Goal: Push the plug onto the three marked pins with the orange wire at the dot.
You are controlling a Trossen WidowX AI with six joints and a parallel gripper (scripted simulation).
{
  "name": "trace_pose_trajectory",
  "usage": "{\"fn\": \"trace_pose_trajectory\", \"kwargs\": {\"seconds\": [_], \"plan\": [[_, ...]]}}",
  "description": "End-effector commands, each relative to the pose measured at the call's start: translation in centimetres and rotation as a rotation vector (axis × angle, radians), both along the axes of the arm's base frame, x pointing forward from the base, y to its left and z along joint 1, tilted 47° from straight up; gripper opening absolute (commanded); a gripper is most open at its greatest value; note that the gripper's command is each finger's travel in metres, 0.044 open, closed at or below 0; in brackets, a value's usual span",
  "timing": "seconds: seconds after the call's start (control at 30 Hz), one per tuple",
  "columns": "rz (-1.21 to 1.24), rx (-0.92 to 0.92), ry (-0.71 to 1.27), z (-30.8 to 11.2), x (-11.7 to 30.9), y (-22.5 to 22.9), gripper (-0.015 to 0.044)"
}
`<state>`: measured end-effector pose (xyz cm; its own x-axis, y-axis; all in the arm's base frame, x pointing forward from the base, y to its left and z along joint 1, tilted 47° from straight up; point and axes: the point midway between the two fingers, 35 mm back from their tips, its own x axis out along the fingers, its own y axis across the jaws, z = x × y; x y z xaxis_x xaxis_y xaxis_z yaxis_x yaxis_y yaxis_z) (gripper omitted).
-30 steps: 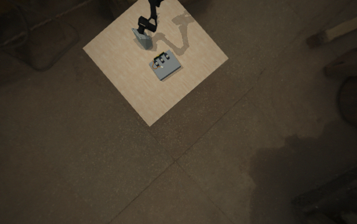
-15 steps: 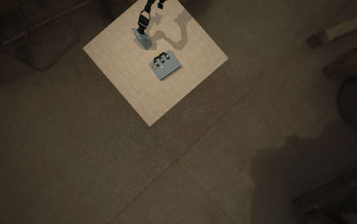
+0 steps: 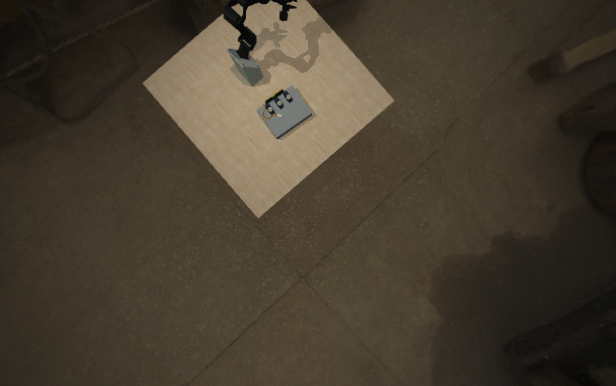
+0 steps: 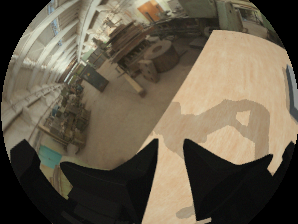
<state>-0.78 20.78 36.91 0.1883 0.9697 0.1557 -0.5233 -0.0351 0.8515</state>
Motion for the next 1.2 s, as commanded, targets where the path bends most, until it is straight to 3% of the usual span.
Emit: {"fn": "trace_pose_trajectory", "kwargs": {"seconds": [0.0,0.63,1.17], "plan": [[-0.074,-0.012,-0.056,0.1,1.4,0.6,0.0115],[-0.446,-0.124,-0.280,-0.4,9.9,1.4,0.0115],[-0.746,-0.291,-0.440,-1.2,18.0,-1.0,0.0115]]}}
